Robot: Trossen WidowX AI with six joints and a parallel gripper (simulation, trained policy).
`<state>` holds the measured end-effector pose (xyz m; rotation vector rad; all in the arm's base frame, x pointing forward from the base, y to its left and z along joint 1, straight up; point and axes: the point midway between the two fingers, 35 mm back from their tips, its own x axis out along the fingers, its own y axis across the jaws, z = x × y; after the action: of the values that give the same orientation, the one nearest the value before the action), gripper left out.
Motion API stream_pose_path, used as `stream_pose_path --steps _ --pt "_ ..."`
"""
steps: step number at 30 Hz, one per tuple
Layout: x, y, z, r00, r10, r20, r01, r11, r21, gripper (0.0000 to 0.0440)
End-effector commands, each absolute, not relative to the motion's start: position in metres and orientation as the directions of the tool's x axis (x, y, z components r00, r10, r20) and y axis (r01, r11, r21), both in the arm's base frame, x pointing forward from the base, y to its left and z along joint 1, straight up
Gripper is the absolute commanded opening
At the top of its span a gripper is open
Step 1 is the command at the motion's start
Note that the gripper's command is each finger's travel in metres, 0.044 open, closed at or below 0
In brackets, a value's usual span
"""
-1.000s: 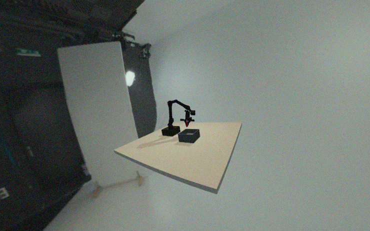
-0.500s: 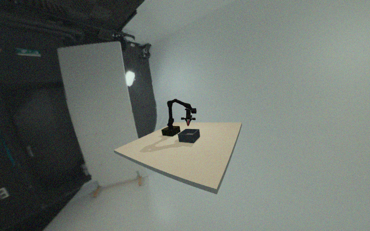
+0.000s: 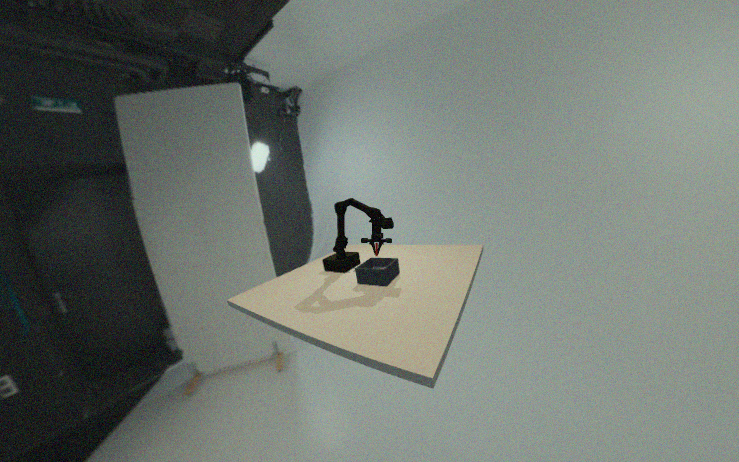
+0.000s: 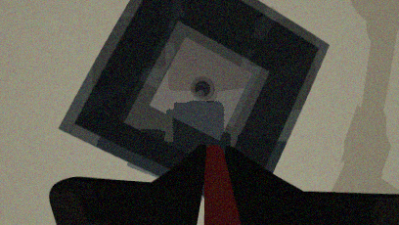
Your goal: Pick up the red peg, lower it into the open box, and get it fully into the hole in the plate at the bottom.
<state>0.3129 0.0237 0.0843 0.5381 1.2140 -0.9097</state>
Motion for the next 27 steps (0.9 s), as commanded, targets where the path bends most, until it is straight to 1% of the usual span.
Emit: stream_pose_path --steps 1,16,18,23,24,25,27 --pt "0.325 0.008 0.079 0.081 -0.297 -0.952 0.826 0.554 -0.102 0.0" --pt "0.352 -0.028 0.04 0.073 -0.209 -0.975 0.768 0.635 -0.079 0.0003" --pt "0.351 -0.029 0.033 0.06 -0.193 -0.979 0.756 0.65 -0.082 0.0029" --pt "0.35 -0.031 0.017 0.03 -0.158 -0.987 0.735 0.672 -0.085 0.0147" --pt "0.351 -0.032 0.014 0.028 -0.152 -0.988 0.735 0.673 -0.083 0.0162" --pt "0.353 -0.034 0.014 0.03 -0.149 -0.988 0.727 0.682 -0.081 0.0164" --pt "0.357 -0.038 0.014 0.03 -0.14 -0.99 0.723 0.687 -0.075 0.0211"
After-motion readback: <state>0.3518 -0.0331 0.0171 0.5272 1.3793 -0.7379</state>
